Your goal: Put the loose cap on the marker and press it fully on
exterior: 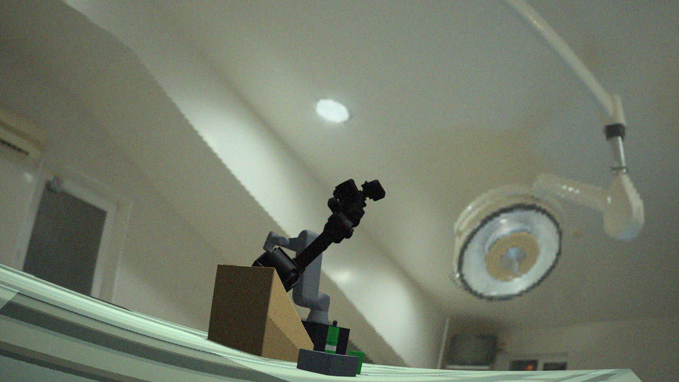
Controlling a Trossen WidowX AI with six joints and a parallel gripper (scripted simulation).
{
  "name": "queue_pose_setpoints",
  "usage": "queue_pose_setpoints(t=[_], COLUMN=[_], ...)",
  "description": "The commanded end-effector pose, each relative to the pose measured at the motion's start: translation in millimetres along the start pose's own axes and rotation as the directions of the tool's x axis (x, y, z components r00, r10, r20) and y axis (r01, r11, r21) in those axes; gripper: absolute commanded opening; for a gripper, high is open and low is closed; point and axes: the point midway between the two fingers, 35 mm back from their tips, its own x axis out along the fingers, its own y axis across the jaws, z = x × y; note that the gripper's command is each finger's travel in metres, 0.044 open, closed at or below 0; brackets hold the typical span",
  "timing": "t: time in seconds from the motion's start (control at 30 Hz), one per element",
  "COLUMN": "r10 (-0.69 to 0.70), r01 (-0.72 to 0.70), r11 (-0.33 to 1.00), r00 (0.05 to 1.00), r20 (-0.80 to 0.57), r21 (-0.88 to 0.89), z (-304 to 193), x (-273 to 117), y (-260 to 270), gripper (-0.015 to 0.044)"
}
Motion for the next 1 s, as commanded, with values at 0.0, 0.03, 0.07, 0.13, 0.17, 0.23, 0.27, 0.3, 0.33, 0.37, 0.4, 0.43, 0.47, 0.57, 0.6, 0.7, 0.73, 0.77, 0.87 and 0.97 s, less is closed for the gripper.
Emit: queue_pose_setpoints(t=[0.0, 0.03, 0.07, 0.13, 0.17, 0.23, 0.27, 0.3, 0.33, 0.37, 0.4, 0.43, 0.47, 0.57, 0.6, 0.7, 0.73, 0.77, 0.87, 0.97], r10=[-0.187, -0.211, -0.237, -0.300, -0.337, -0.406, -0.437, -0.467, -0.497, -0.526, -0.554, -0.582, -0.614, -0.724, -0.758, -0.837, -0.861, -0.884, -0.941, -0.977], r01=[0.191, 0.216, 0.241, 0.304, 0.340, 0.406, 0.435, 0.463, 0.490, 0.516, 0.541, 0.564, 0.591, 0.676, 0.699, 0.745, 0.756, 0.765, 0.767, 0.742], r11=[0.966, 0.957, 0.946, 0.921, 0.908, 0.875, 0.853, 0.830, 0.806, 0.780, 0.753, 0.725, 0.693, 0.565, 0.520, 0.397, 0.354, 0.309, 0.163, 0.025], r00=[0.982, 0.976, 0.970, 0.952, 0.940, 0.912, 0.897, 0.882, 0.865, 0.847, 0.828, 0.809, 0.784, 0.681, 0.643, 0.534, 0.493, 0.449, 0.309, 0.160], r20=[0.036, 0.042, 0.046, 0.053, 0.054, 0.058, 0.063, 0.067, 0.072, 0.077, 0.082, 0.087, 0.092, 0.108, 0.112, 0.122, 0.124, 0.126, 0.135, 0.140], r21=[-0.174, -0.196, -0.217, -0.243, -0.245, -0.264, -0.287, -0.310, -0.332, -0.354, -0.374, -0.395, -0.413, -0.473, -0.492, -0.536, -0.550, -0.565, -0.621, -0.669], z=[26, 30, 33, 42, 47, 56, 60, 64, 68, 71, 75, 79, 83, 97, 102, 113, 117, 120, 132, 143], x=[-6, -8, -9, -15, -19, -28, -32, -36, -41, -45, -50, -56, -62, -91, -101, -132, -143, -155, -194, -237], y=[-67, -76, -85, -108, -123, -149, -160, -171, -181, -191, -202, -212, -223, -264, -277, -308, -319, -329, -357, -380], gripper=[0.0249, 0.0249, 0.0249, 0.0249, 0.0249, 0.0249, 0.0249, 0.0249, 0.0249, 0.0249, 0.0249, 0.0249, 0.0249, 0.0249, 0.0249, 0.0249, 0.0249, 0.0249, 0.0249, 0.0249])
